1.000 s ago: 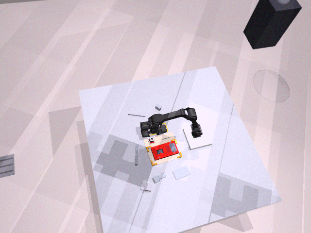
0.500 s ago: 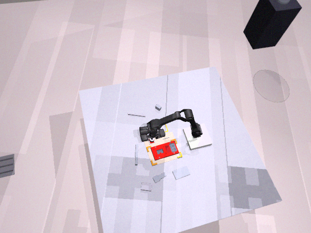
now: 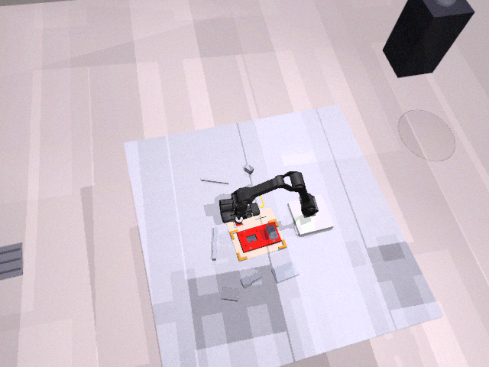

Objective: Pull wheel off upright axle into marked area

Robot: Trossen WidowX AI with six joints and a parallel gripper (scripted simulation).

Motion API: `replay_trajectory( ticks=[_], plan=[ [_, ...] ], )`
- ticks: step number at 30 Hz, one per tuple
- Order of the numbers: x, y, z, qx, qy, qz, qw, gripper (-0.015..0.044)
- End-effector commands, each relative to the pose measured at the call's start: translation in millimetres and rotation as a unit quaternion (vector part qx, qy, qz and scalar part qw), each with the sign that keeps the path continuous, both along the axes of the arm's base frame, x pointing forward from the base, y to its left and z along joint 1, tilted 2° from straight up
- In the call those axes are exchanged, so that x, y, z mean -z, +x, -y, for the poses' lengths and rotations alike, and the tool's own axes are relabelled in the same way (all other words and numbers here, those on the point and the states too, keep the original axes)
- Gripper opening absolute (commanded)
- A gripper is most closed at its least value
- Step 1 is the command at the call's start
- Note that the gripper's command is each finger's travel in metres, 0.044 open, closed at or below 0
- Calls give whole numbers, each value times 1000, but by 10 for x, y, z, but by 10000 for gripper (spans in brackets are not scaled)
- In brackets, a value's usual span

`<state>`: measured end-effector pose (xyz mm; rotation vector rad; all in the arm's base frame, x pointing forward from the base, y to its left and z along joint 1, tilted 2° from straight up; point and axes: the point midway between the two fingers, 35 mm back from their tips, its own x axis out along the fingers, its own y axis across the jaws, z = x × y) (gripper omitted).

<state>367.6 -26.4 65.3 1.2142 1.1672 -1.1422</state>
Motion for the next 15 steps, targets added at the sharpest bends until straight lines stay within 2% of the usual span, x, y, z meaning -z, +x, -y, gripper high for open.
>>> replay_trajectory(
  ticks=[1,15],
  plan=[
    [-5,-2,0,0,0,-1,1000,10],
    [-51,-2,-1,0,0,-1,1000,0]
  ],
)
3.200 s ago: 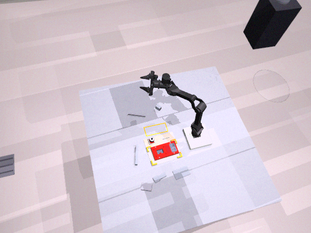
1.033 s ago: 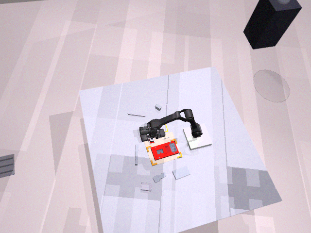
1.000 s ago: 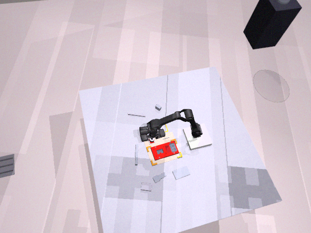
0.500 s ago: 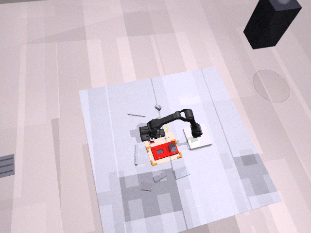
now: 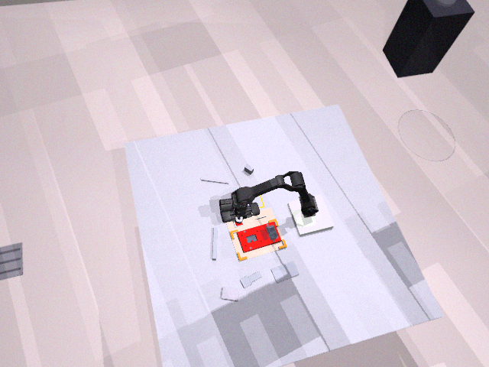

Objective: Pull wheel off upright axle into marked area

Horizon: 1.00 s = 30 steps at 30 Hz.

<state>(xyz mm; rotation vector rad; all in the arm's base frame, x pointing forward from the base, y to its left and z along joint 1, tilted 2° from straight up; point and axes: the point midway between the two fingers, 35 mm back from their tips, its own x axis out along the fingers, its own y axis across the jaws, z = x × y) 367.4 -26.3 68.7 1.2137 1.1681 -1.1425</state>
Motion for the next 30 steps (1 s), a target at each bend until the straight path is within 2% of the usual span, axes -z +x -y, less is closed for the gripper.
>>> replay_trajectory(
  ticks=[1,30],
  plan=[
    [-20,-1,1,0,0,0,1000,0],
    [-116,-4,0,0,-1,1,1000,0]
  ],
)
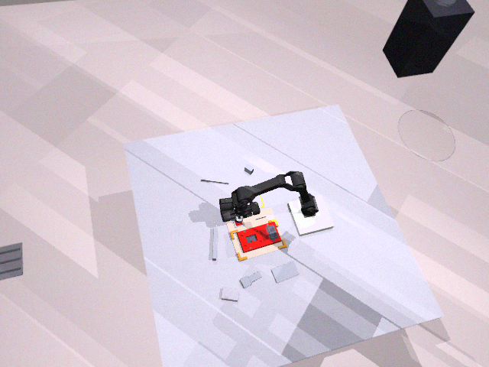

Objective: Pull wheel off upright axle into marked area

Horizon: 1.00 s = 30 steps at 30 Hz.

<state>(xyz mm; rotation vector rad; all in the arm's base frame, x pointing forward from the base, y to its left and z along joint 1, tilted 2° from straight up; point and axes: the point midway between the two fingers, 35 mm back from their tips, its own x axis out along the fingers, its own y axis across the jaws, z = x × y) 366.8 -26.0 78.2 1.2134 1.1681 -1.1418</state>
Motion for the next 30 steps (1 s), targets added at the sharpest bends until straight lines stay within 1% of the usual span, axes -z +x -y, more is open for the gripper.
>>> replay_trajectory(
  ticks=[1,30],
  plan=[
    [-24,2,3,0,-1,1,1000,0],
    [-120,-5,2,-1,-2,1,1000,0]
  ],
)
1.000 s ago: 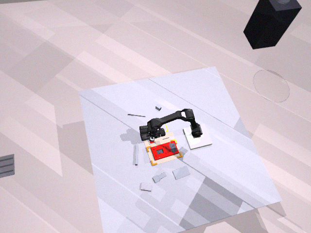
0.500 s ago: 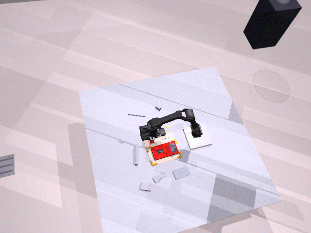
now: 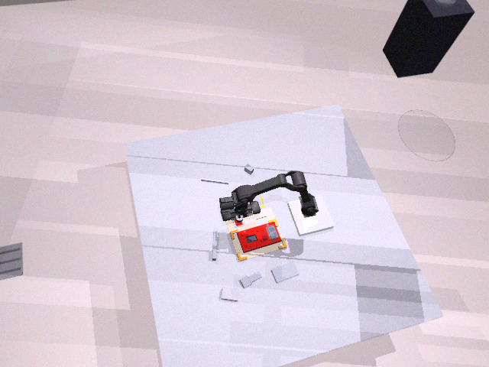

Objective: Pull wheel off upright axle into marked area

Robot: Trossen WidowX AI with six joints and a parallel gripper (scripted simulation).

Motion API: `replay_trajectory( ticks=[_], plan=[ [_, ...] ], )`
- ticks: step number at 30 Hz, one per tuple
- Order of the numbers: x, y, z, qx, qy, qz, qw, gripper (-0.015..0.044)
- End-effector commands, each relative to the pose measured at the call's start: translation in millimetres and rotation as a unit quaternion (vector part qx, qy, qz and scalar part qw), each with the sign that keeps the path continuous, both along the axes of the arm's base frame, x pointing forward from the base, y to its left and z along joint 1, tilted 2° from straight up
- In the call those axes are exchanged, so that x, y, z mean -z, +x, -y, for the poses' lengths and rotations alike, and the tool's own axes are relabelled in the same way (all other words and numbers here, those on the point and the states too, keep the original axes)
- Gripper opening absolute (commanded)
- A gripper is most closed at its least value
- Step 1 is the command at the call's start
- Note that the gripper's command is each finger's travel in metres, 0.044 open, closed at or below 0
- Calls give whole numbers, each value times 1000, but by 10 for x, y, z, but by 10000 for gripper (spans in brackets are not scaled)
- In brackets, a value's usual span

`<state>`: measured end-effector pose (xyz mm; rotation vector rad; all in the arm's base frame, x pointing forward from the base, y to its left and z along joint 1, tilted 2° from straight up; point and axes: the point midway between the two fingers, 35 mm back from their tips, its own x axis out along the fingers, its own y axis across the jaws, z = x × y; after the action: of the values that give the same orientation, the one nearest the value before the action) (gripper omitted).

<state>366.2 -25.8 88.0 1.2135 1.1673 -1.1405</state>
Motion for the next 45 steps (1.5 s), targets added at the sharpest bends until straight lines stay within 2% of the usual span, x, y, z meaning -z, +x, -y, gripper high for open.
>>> replay_trajectory(
  ticks=[1,33,42,45],
  plan=[
    [-25,2,4,0,-2,1,1000,0],
    [-136,-9,2,-1,-2,2,1000,0],
    [-472,-49,-13,-1,-3,2,1000,0],
    [-408,-46,-9,-2,0,1,1000,0]
  ],
)
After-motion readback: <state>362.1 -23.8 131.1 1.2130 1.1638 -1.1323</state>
